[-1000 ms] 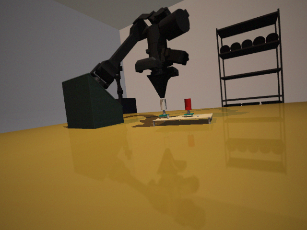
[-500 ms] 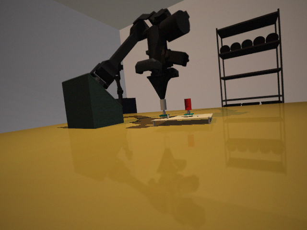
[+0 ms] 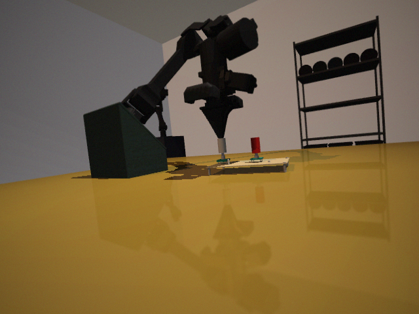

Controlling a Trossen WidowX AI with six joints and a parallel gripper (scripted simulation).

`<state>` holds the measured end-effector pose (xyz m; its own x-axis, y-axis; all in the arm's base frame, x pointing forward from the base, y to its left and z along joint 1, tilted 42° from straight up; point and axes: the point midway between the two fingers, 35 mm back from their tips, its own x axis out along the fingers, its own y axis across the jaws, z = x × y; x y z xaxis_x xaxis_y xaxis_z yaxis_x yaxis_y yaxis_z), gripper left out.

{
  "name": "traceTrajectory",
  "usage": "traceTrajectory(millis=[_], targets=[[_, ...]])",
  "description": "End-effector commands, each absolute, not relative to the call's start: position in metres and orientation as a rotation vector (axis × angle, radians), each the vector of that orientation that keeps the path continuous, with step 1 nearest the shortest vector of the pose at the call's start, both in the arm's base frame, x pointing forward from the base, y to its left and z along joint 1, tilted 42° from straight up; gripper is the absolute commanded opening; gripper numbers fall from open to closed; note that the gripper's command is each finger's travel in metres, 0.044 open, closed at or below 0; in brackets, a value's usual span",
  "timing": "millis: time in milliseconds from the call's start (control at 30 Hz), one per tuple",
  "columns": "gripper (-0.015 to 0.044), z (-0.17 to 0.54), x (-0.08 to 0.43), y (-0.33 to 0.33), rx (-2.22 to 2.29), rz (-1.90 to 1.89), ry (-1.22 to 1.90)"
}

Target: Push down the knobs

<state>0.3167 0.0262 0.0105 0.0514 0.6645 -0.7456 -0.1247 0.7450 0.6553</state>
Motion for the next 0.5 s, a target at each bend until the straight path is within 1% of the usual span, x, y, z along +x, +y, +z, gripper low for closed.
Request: traceTrajectory(millis=[0, 467], targets=[[0.0, 0.0102, 0.3169, 0.0276, 0.485, 0.639, 1.4], [0.0, 0.0092, 0.3169, 0.0286, 0.485, 0.639, 1.4]])
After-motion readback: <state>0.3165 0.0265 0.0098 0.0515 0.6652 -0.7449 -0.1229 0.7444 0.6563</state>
